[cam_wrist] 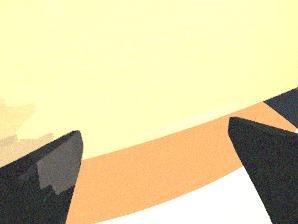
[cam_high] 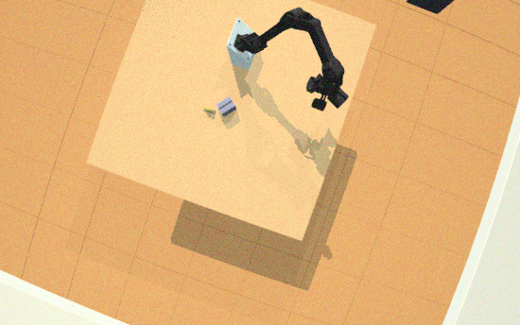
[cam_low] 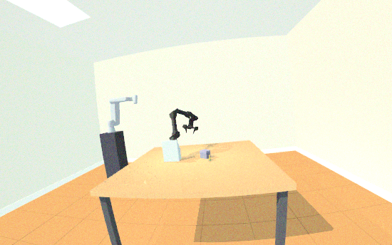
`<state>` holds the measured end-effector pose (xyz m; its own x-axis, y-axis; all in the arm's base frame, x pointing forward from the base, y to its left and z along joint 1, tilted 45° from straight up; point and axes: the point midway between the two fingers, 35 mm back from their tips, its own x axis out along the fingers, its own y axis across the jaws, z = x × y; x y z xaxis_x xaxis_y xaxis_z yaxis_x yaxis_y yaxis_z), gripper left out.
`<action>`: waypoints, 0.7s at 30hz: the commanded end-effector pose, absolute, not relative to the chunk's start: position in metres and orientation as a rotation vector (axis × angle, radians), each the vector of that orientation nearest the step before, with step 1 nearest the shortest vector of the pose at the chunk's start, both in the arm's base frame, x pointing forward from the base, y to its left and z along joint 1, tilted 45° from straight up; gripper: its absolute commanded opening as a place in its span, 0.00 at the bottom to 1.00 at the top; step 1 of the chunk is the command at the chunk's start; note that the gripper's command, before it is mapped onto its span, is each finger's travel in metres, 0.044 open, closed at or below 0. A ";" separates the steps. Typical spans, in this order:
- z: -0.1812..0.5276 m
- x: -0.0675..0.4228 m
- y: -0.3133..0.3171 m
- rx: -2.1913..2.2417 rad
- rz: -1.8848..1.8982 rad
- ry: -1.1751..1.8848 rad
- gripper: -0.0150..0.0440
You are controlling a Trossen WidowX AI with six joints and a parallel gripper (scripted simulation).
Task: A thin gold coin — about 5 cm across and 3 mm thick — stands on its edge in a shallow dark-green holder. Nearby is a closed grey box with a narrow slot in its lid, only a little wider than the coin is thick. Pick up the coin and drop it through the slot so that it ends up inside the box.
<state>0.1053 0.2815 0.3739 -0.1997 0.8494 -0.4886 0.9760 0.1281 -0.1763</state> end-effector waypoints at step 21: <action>0.219 0.302 0.212 1.857 -0.834 1.720 0.53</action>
